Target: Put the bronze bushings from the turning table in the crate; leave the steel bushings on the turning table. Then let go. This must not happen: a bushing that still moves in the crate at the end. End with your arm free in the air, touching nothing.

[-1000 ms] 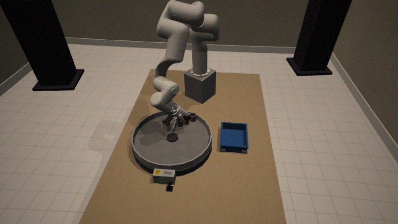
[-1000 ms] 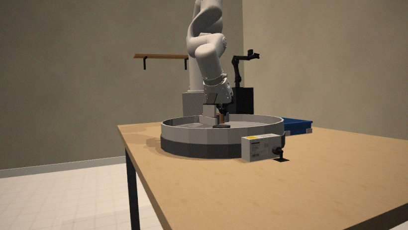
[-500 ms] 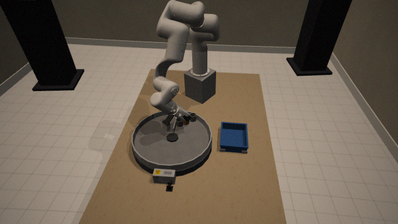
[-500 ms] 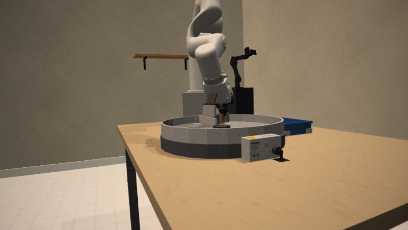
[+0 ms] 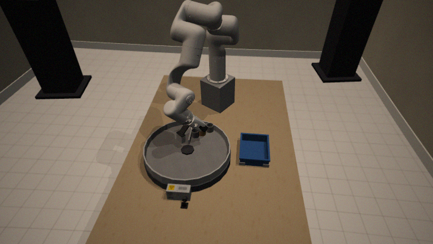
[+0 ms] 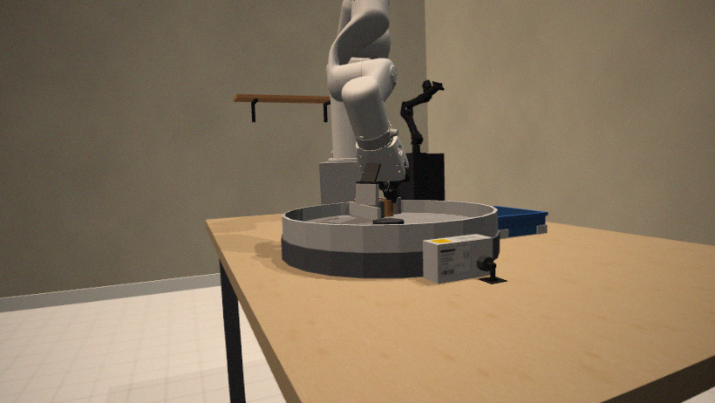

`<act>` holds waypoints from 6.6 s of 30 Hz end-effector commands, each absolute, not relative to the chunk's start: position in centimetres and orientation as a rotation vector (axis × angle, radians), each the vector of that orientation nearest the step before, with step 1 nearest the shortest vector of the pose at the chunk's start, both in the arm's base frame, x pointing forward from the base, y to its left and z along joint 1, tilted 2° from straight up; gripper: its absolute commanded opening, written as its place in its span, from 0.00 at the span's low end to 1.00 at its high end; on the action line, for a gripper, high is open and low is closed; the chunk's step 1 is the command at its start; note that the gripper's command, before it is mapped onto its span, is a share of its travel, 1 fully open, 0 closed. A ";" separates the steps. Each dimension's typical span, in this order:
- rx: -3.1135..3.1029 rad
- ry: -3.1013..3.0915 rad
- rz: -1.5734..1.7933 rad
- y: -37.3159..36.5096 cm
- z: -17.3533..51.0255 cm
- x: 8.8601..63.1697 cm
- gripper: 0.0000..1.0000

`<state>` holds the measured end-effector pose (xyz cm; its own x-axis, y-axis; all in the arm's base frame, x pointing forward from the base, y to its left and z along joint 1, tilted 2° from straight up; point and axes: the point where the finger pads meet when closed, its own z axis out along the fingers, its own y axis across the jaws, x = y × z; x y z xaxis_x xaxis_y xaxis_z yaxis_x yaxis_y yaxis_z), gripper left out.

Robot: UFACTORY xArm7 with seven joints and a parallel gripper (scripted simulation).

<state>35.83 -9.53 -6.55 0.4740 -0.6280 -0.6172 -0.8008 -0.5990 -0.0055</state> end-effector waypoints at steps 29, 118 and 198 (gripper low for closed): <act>-2.433 1.215 0.831 -9.5 -0.9 35.8 0.00; -2.433 1.215 0.831 16.9 0.0 46.0 0.00; -2.433 1.215 0.831 16.7 -10.9 46.3 0.00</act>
